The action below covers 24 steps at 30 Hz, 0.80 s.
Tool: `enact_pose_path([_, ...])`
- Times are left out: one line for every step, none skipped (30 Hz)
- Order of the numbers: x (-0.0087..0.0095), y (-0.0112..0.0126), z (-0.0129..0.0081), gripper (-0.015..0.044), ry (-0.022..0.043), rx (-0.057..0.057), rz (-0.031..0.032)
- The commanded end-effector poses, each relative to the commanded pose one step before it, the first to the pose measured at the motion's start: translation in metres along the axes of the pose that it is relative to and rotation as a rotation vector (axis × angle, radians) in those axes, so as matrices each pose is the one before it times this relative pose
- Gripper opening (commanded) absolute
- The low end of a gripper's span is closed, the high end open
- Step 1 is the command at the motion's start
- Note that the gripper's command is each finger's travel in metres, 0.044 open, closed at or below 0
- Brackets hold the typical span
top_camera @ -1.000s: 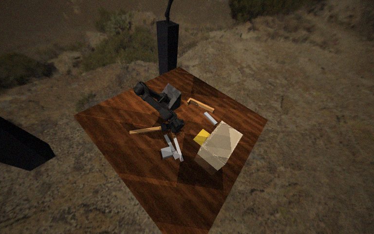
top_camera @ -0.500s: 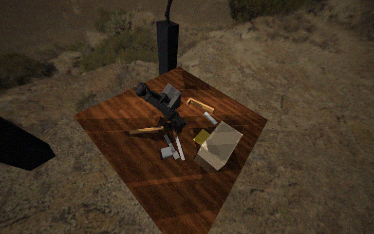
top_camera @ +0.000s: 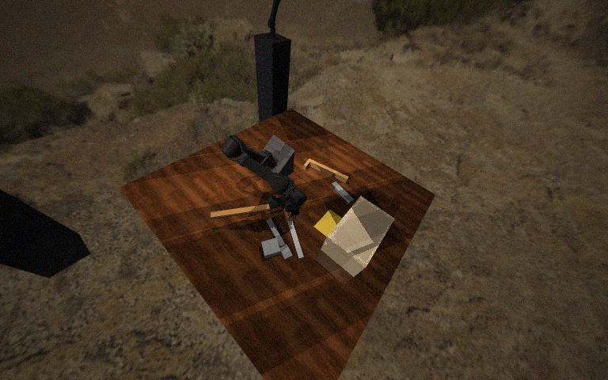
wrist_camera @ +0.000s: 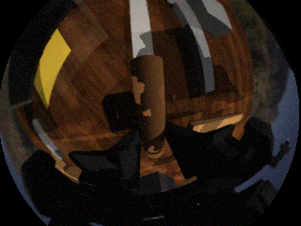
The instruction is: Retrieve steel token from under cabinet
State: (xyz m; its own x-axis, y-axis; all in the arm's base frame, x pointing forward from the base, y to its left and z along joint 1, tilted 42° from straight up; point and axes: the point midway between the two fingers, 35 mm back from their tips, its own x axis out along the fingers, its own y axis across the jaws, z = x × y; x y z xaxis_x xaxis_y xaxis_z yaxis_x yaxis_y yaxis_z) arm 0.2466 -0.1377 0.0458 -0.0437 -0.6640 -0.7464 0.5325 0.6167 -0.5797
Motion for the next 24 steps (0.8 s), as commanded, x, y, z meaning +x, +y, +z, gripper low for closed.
enact_pose_path([-0.00052, 0.00755, -0.00283, 0.0, -0.00107, -0.0064, 0.00123])
enact_pose_path([0.0, 0.00124, -0.00042, 0.0, 0.00004, 0.0001, 0.00007])
enact_pose_path([0.0, 0.00124, -0.00042, 0.0, 0.00004, 0.0001, 0.00007])
enact_pose_path([0.0, 0.00124, -0.00042, 0.0, 0.00004, 0.0001, 0.00007])
enact_pose_path([0.0, 0.00124, -0.00042, 0.0, 0.00003, 0.0001, 0.00007])
enact_pose_path([0.0, 0.00124, -0.00043, 0.0, 0.00002, 0.0001, 0.00005])
enact_pose_path([0.0, 0.00124, -0.00042, 0.0, 0.00003, 0.0001, 0.00007])
enact_pose_path([0.0, 0.00124, -0.00042, 0.0, 0.00003, 0.0, 0.00007])
enact_pose_path([0.0, 0.00124, -0.00042, 0.0, 0.00003, 0.0, 0.00007])
enact_pose_path([0.0, 0.00124, -0.00043, 0.0, 0.00003, 0.0, 0.00007])
enact_pose_path([0.0, 0.00123, -0.00043, 0.0, 0.00003, 0.0, 0.00007])
enact_pose_path([0.0, 0.00124, -0.00043, 0.0, 0.00003, 0.0, 0.00007])
enact_pose_path([0.0, 0.00129, -0.00045, 0.0, 0.00002, 0.0, 0.00005])
enact_pose_path([0.0, 0.00131, -0.00047, 0.0, 0.00001, 0.0, 0.00003])
enact_pose_path([0.0, 0.00131, -0.00047, 0.0, 0.00003, 0.0, 0.00007])
enact_pose_path([0.0, 0.00123, -0.00044, 0.0, 0.00003, 0.0, 0.00007])
enact_pose_path([0.0, 0.00123, -0.00044, 0.0, 0.00003, 0.0, 0.00007])
enact_pose_path([0.0, 0.00123, -0.00044, 0.0, 0.00003, 0.0, 0.00007])
enact_pose_path([0.0, 0.00123, -0.00045, 0.0, 0.00003, 0.0, 0.00007])
enact_pose_path([0.0, 0.00123, -0.00045, 0.0, 0.00003, 0.0, 0.00007])
enact_pose_path([0.0, 0.00123, -0.00046, 0.0, 0.00003, 0.0, 0.00007])
enact_pose_path([0.0, 0.00123, -0.00046, 0.0, 0.00003, 0.0, 0.00007])
enact_pose_path([0.0, 0.00123, -0.00047, 0.0, 0.00003, 0.0, 0.00007])
enact_pose_path([0.0, 0.00122, -0.00047, 0.0, 0.00003, 0.0, 0.00007])
